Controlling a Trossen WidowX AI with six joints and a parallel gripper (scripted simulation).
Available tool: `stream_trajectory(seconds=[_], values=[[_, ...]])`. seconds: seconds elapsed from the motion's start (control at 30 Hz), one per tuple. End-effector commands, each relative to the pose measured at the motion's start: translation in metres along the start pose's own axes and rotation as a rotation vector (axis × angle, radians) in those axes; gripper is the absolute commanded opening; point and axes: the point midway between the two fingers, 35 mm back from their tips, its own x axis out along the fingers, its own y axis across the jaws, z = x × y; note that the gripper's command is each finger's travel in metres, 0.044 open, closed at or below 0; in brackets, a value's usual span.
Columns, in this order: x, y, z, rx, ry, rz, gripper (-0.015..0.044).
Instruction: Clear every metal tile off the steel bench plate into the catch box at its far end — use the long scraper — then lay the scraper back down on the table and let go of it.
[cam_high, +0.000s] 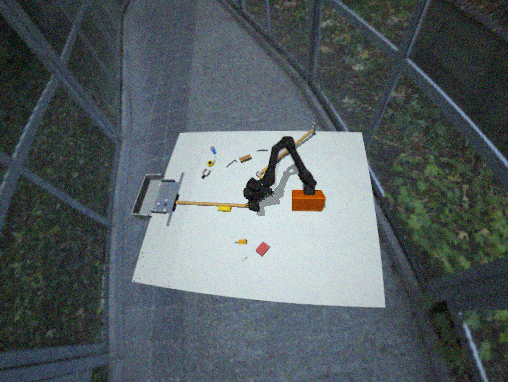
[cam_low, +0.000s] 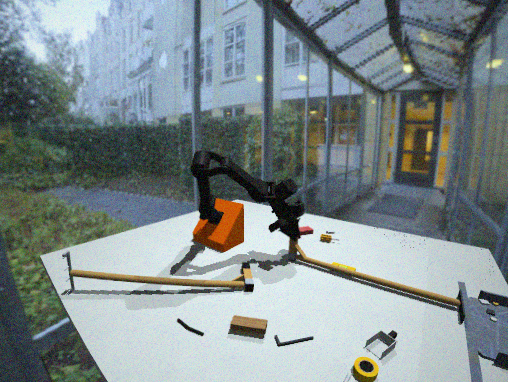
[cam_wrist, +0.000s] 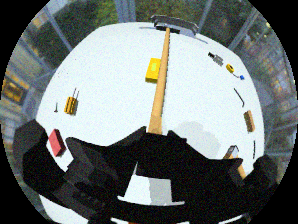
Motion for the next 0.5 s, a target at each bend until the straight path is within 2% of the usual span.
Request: stream_trajectory(seconds=[0.0, 0.47], values=[[0.003, 0.0, 0.01, 0.002, -0.01, 0.005, 0.0], [0.014, -0.011, 0.023, -0.001, -0.011, 0.007, 0.0]])
